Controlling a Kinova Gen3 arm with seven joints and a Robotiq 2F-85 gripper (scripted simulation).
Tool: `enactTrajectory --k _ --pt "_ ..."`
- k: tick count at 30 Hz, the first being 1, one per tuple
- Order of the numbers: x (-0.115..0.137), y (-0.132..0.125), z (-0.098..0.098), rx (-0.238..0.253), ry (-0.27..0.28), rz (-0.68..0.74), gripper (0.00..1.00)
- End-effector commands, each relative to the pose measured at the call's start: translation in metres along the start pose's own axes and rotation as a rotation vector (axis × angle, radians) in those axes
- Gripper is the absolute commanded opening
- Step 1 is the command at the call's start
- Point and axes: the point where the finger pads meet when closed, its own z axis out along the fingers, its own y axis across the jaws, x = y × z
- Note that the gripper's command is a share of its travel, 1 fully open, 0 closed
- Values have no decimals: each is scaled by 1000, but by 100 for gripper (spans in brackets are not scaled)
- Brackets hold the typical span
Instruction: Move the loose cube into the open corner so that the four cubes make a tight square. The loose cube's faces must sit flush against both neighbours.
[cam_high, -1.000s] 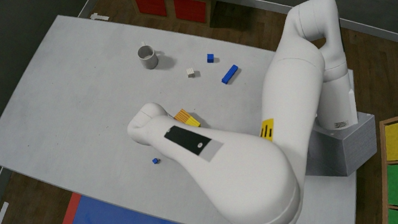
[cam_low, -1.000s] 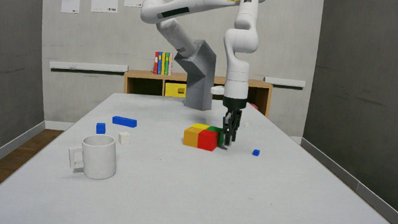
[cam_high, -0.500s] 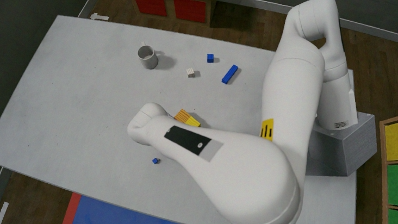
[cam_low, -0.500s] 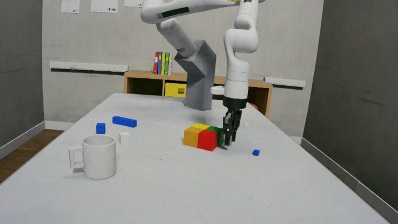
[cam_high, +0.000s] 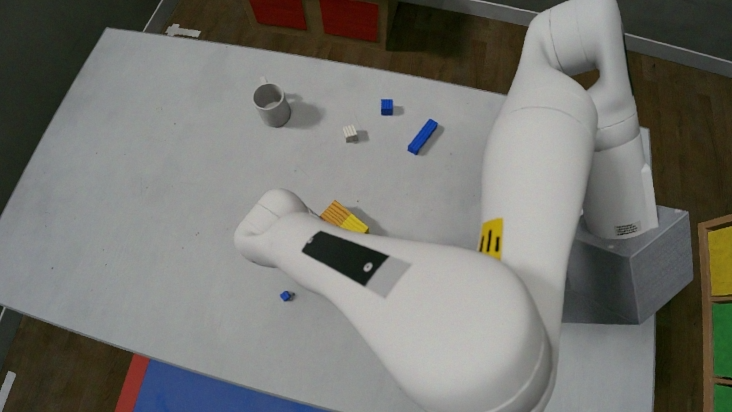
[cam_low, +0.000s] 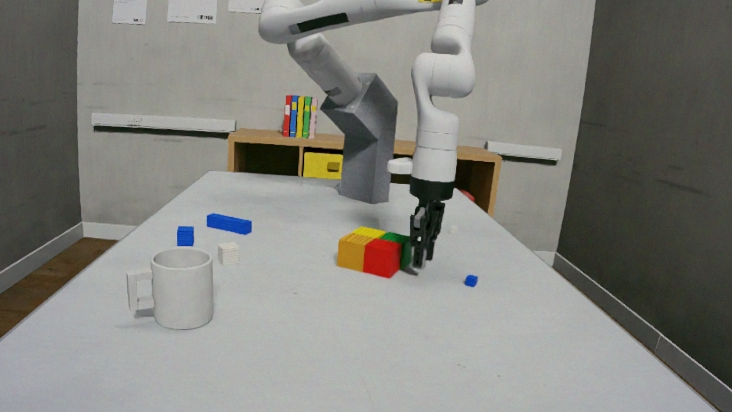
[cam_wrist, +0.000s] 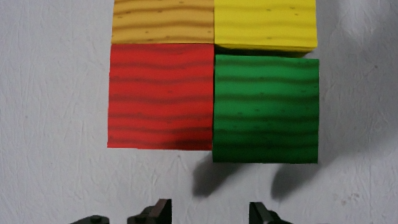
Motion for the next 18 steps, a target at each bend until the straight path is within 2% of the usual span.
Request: enactTrajectory --k 1,18 --pt "-1 0 1 2 -3 -7 54" --pt "4 0 2 2 -2 -22 54"
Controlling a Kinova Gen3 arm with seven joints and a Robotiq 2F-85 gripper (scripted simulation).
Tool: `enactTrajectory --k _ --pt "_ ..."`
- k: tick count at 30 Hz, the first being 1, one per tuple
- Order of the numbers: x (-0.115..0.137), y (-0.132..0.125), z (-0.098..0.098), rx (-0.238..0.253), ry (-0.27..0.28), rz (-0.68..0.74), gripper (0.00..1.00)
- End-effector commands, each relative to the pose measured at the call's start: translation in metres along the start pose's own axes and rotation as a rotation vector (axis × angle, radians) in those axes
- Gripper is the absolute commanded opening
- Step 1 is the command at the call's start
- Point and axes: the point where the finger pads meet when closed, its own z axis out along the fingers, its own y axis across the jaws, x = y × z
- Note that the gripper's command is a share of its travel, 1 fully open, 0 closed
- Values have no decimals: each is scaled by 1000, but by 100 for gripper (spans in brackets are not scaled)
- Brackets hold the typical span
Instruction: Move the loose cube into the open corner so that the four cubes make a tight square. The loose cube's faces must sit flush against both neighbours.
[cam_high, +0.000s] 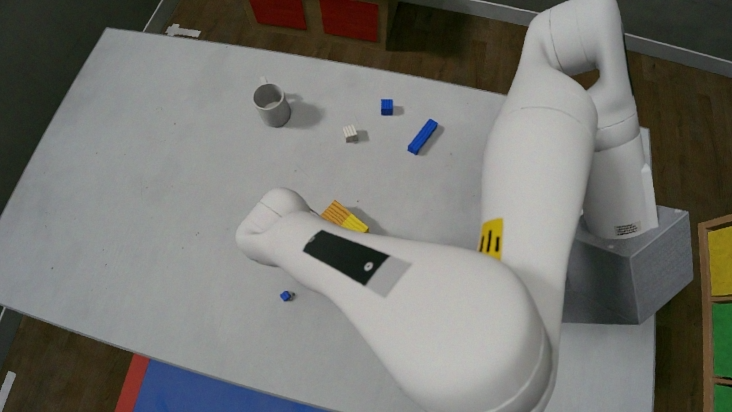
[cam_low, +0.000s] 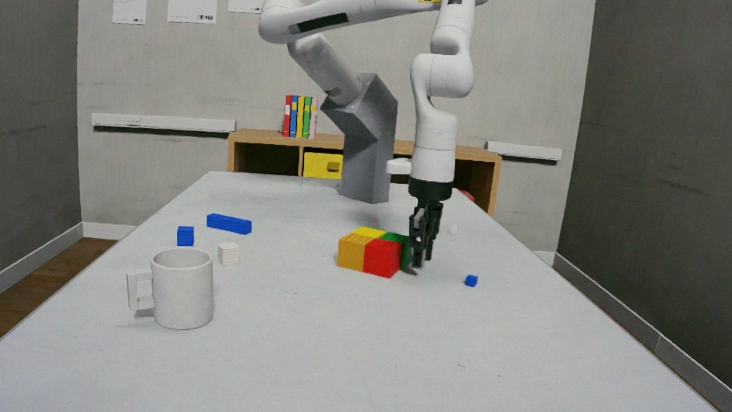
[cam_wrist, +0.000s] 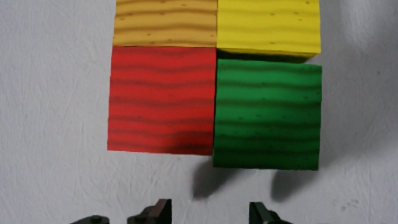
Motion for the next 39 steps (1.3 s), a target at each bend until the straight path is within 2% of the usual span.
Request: enactTrajectory --k 1,39 --pt "3 0 1 1 -1 -3 54" --pt "8 -1 1 2 -2 -2 54"
